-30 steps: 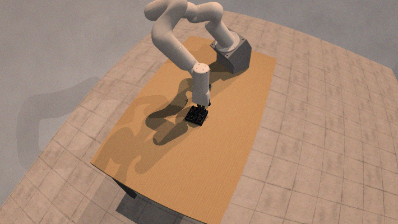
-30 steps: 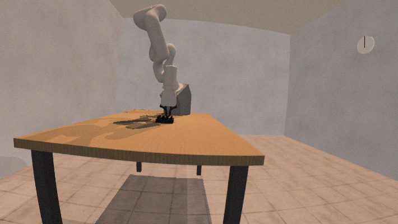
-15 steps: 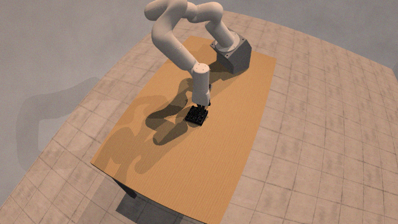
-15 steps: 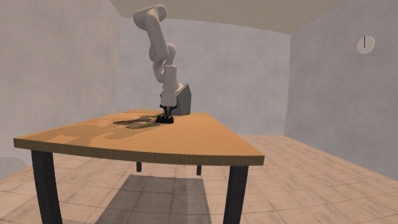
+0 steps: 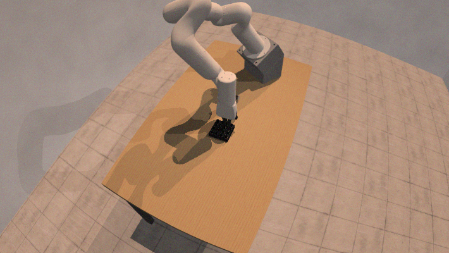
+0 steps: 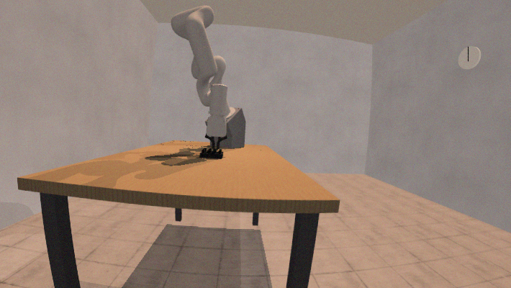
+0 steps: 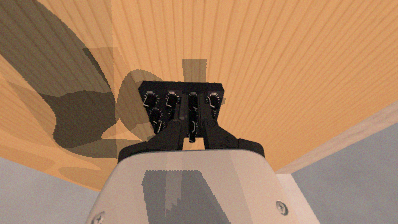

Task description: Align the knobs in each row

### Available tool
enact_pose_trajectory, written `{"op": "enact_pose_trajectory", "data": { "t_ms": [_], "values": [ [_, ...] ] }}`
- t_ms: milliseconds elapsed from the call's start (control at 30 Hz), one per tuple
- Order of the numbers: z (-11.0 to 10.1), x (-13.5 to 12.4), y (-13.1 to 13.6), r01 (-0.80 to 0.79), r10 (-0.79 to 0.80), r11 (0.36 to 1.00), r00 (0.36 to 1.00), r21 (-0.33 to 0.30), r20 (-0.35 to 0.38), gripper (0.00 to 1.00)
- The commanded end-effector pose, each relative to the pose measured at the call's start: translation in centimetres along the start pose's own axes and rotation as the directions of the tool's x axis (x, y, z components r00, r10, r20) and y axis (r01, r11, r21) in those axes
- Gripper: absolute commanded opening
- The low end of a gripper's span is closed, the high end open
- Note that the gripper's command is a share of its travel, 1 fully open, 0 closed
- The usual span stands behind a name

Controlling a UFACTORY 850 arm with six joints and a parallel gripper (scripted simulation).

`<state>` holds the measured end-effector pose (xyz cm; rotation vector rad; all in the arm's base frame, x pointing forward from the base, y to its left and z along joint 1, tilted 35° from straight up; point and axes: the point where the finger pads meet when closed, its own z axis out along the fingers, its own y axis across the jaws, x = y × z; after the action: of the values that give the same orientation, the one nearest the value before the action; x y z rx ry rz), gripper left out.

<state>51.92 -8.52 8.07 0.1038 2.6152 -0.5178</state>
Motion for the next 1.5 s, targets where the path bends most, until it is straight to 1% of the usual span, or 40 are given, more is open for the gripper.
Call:
{"op": "enact_pose_trajectory", "data": {
  "t_ms": [0, 333, 833, 1033, 1233, 1300, 1467],
  "values": [
    [-0.03, -0.04, 0.01, -0.010, 0.010, 1.000, 1.000, 0.000, 0.001, 0.08],
    [-0.03, -0.04, 0.01, -0.055, 0.055, 0.999, 0.999, 0.000, 0.001, 0.08],
    [-0.03, -0.04, 0.01, -0.220, 0.220, 0.976, 0.976, 0.000, 0.001, 0.08],
    [-0.03, -0.04, 0.01, -0.332, 0.332, 0.943, 0.943, 0.000, 0.001, 0.08],
    [-0.03, -0.04, 0.01, -0.457, 0.457, 0.890, 0.890, 0.000, 0.001, 0.08],
    [-0.03, -0.04, 0.01, -0.457, 0.457, 0.890, 0.890, 0.000, 0.001, 0.08],
    [-0.03, -0.04, 0.01, -0.564, 0.564, 0.826, 0.826, -0.001, 0.001, 0.08]
  ]
}}
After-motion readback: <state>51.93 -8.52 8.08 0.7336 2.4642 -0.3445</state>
